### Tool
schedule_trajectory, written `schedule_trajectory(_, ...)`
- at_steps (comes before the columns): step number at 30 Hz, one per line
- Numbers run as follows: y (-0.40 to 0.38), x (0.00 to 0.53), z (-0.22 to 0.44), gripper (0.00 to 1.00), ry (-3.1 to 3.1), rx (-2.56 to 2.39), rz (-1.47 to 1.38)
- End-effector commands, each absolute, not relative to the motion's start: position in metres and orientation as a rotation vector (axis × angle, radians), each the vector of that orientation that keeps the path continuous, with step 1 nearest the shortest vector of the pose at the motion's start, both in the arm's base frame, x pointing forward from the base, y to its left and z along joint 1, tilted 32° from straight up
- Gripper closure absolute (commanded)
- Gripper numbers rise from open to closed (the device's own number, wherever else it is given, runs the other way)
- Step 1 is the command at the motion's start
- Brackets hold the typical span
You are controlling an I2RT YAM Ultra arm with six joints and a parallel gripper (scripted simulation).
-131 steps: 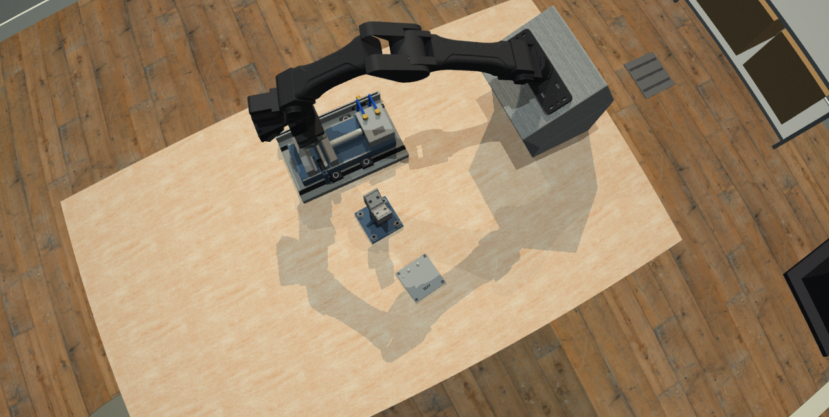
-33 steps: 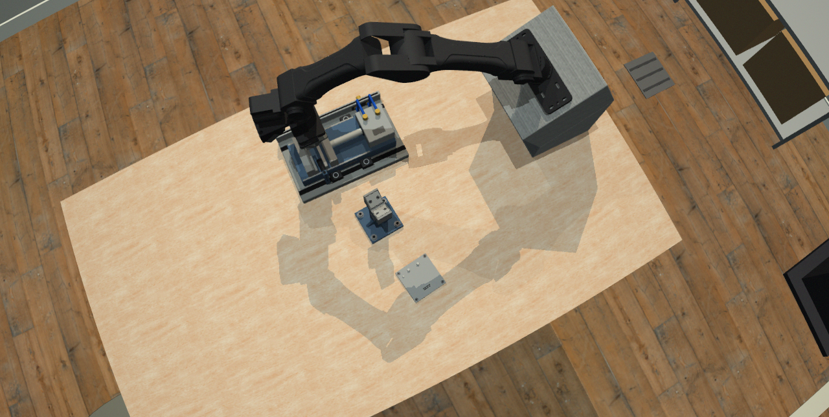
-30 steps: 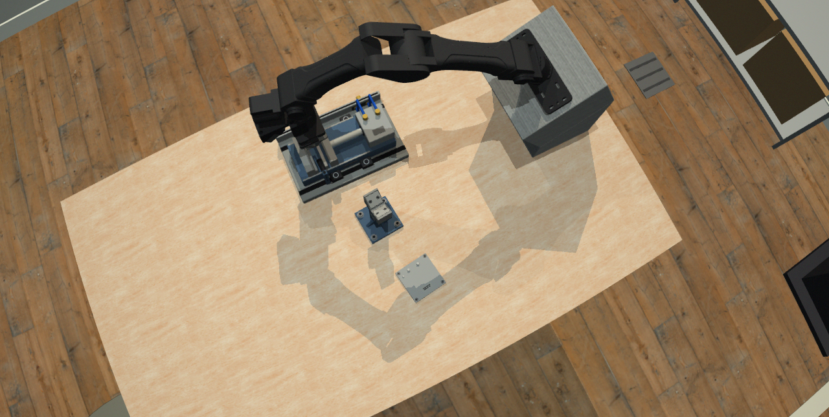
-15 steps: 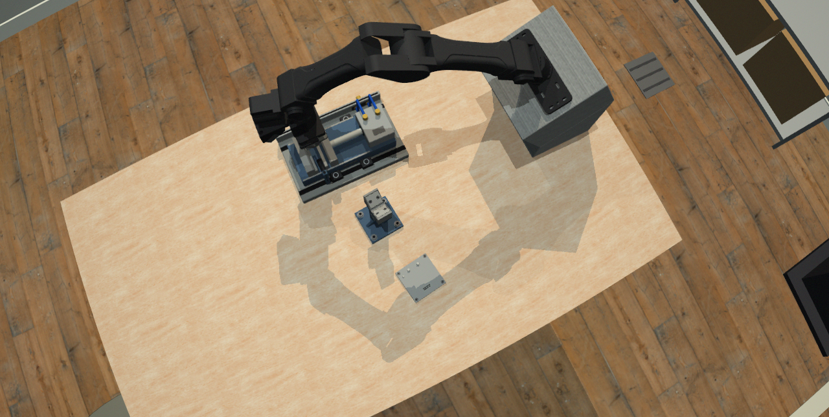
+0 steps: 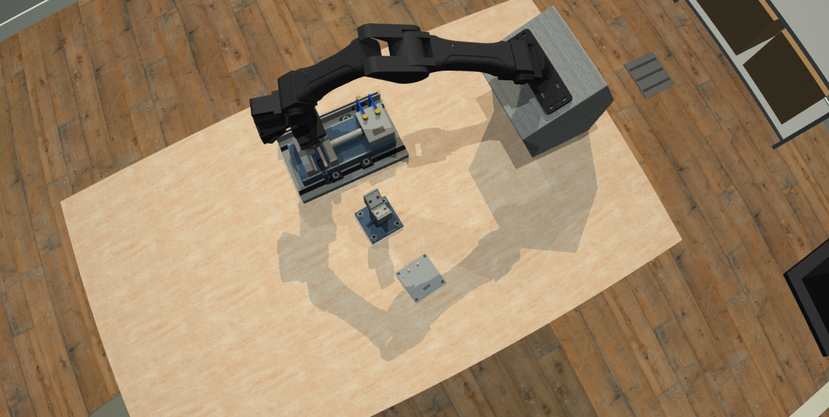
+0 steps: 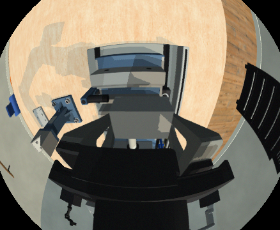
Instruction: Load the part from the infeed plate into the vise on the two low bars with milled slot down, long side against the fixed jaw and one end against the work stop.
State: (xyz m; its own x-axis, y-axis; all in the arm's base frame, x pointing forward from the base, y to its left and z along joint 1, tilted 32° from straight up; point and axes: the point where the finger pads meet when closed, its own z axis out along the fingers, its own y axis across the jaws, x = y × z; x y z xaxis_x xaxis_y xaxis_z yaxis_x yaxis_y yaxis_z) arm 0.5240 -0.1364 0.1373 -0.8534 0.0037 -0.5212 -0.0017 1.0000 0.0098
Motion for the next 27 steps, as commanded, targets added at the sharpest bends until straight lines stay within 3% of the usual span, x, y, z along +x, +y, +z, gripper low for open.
schedule_trajectory(1,-0.138,0.530,0.150,1.00,2.554,0.003,-0.004)
schedule_trajectory(27,-0.138,0.538,0.149,1.00,2.531,0.001,-0.013)
